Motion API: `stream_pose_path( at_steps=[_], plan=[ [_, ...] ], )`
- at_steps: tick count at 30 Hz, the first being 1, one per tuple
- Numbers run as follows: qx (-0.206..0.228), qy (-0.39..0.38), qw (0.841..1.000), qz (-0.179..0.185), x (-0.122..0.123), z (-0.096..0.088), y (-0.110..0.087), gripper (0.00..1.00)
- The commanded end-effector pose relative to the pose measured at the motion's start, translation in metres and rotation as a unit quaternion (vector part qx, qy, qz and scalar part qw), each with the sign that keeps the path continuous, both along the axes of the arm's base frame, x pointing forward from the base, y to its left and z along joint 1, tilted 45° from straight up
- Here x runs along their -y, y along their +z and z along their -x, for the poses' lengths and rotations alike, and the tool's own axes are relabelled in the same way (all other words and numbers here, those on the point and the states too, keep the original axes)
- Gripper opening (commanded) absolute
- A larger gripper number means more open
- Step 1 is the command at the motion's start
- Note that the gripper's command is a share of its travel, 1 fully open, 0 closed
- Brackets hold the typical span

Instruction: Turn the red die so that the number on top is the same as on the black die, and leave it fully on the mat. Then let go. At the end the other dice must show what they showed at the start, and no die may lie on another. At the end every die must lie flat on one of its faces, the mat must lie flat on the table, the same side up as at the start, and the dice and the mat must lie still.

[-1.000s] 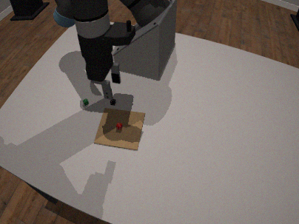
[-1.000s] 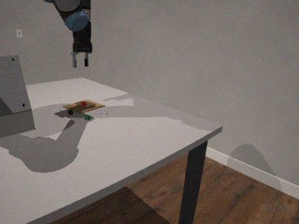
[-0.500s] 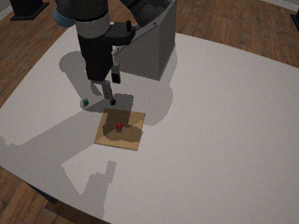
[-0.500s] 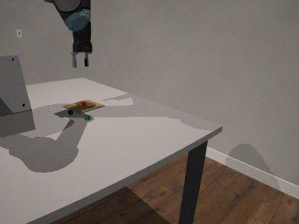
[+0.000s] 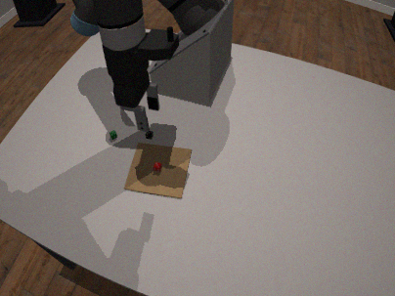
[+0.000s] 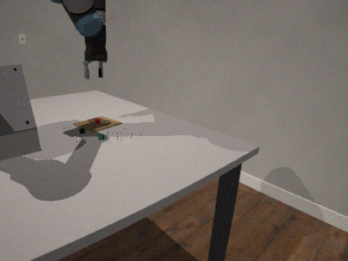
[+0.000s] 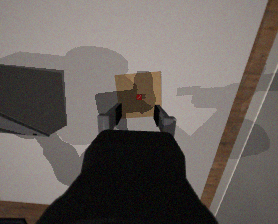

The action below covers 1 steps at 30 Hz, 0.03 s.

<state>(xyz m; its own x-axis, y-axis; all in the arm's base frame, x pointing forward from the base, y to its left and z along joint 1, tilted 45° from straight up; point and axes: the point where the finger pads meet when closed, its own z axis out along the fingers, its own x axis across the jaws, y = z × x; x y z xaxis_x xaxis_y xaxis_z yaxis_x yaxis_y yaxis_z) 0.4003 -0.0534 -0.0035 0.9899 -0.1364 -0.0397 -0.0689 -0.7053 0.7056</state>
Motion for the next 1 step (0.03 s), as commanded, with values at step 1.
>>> stream_pose_path(
  at_steps=[1],
  plan=[
    [0.001, 0.0, 1.0, 0.0, -0.0002, -0.0003, 0.0003, 1.0]
  ],
)
